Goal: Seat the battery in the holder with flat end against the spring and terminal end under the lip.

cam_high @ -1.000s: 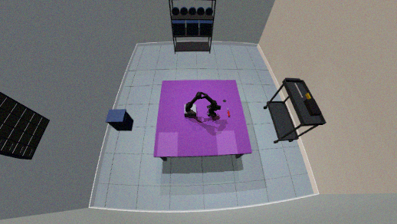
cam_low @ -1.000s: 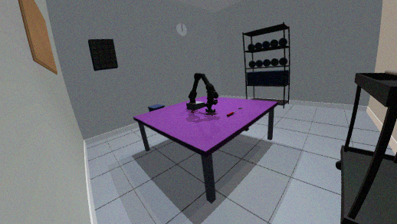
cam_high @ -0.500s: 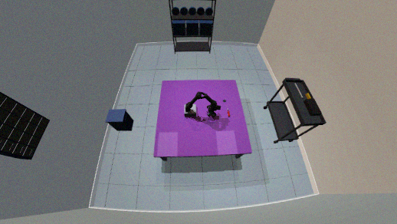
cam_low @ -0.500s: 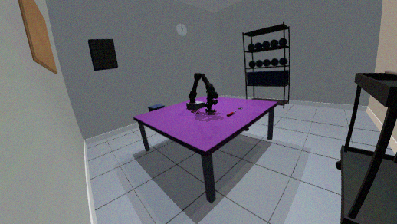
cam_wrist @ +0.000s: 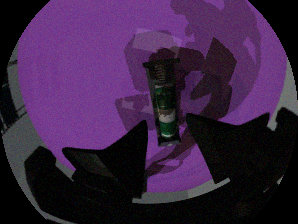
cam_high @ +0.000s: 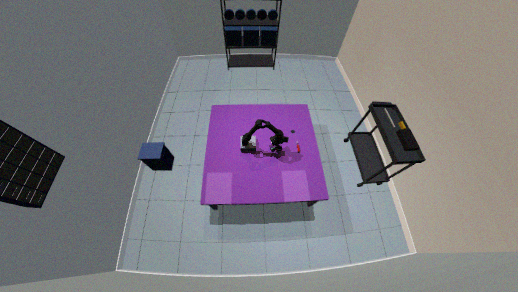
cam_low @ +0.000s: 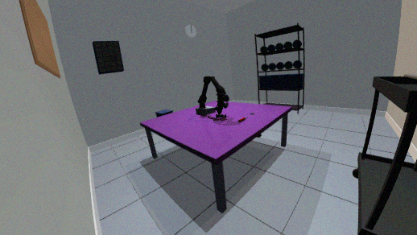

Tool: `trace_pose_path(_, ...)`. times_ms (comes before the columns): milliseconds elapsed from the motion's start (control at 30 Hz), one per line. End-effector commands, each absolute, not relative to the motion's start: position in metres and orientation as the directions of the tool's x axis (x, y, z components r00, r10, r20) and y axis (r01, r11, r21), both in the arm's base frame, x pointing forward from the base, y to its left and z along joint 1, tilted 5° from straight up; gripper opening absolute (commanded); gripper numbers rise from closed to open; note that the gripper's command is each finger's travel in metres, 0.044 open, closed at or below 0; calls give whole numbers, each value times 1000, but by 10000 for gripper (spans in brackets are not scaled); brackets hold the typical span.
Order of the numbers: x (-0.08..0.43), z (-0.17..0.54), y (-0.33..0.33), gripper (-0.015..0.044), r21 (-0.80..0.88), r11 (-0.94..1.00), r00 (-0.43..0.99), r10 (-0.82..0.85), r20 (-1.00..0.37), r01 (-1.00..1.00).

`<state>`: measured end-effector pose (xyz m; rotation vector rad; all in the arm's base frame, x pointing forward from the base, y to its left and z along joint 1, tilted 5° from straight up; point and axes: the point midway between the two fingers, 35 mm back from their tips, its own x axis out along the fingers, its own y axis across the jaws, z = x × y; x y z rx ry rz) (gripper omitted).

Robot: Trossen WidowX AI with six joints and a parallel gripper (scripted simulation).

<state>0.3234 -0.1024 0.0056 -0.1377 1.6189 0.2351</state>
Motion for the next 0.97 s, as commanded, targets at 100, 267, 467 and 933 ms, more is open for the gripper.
trace_pose_path(100, 322, 67, -107, 379, 58, 970, -48, 48, -998, -236)
trace_pose_path(267, 322, 74, -107, 440, 58, 970, -48, 48, -998, -236)
trace_pose_path(467, 322, 74, -107, 440, 58, 970, -48, 48, -998, -236)
trace_pose_path(933, 322, 74, -107, 440, 58, 970, -48, 48, -998, -236)
